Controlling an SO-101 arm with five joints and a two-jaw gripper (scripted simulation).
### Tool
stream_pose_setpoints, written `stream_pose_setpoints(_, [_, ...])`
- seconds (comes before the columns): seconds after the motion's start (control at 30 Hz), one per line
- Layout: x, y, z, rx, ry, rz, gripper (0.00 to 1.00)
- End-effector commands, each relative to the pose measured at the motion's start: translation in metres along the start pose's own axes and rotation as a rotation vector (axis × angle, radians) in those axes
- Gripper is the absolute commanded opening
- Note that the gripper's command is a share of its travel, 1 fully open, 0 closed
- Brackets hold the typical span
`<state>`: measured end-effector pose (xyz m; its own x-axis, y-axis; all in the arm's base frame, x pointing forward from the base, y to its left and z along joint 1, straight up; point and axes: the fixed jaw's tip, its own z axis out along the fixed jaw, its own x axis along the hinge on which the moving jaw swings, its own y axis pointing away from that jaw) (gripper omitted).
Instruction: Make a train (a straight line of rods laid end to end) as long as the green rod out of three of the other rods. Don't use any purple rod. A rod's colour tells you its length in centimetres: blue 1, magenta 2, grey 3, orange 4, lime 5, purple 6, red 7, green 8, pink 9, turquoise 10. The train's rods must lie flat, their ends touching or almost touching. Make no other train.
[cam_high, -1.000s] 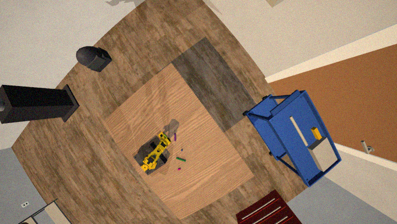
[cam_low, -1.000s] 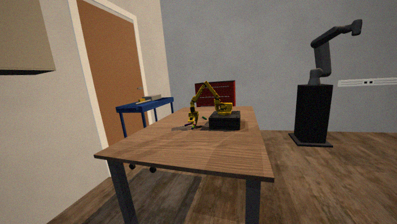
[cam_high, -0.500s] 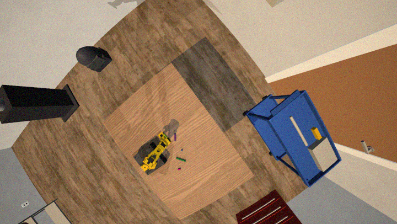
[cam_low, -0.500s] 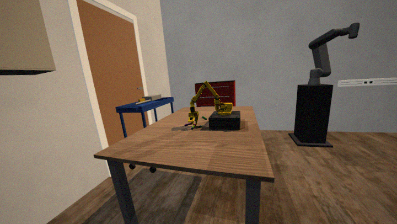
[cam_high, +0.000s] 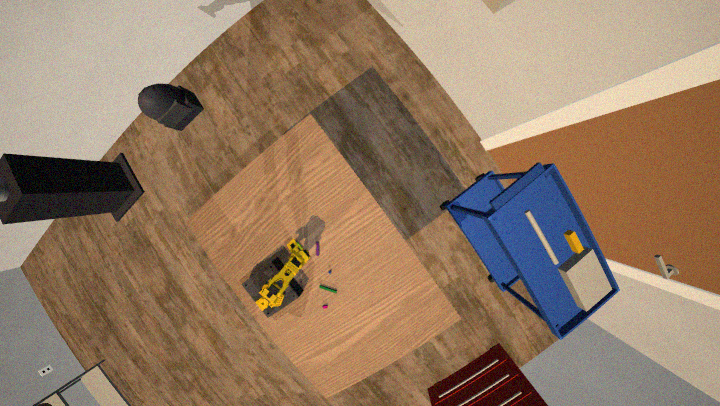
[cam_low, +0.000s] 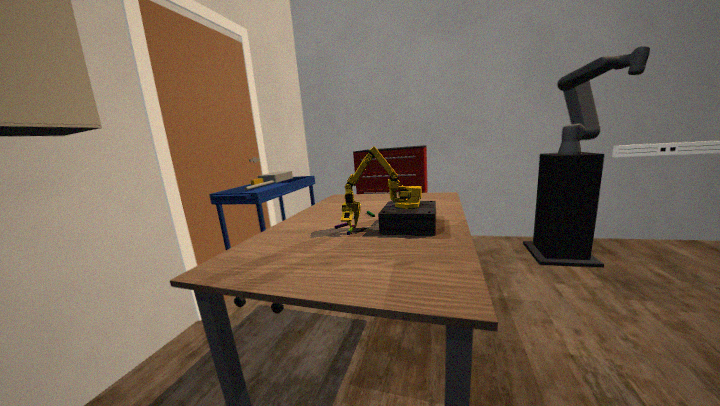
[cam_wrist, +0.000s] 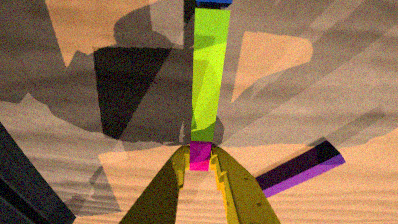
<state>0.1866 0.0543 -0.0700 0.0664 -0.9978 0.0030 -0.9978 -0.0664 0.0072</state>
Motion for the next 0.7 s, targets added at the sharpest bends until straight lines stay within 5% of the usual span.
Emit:
stream_pose_setpoints(0.0, [-0.0008, 0.0053, 0.002, -0.019, 0.003, 0.002, 0.06])
stream_pose_setpoints(0.67, [-0.0008, 0.0053, 0.002, -0.019, 0.003, 0.002, 0.16])
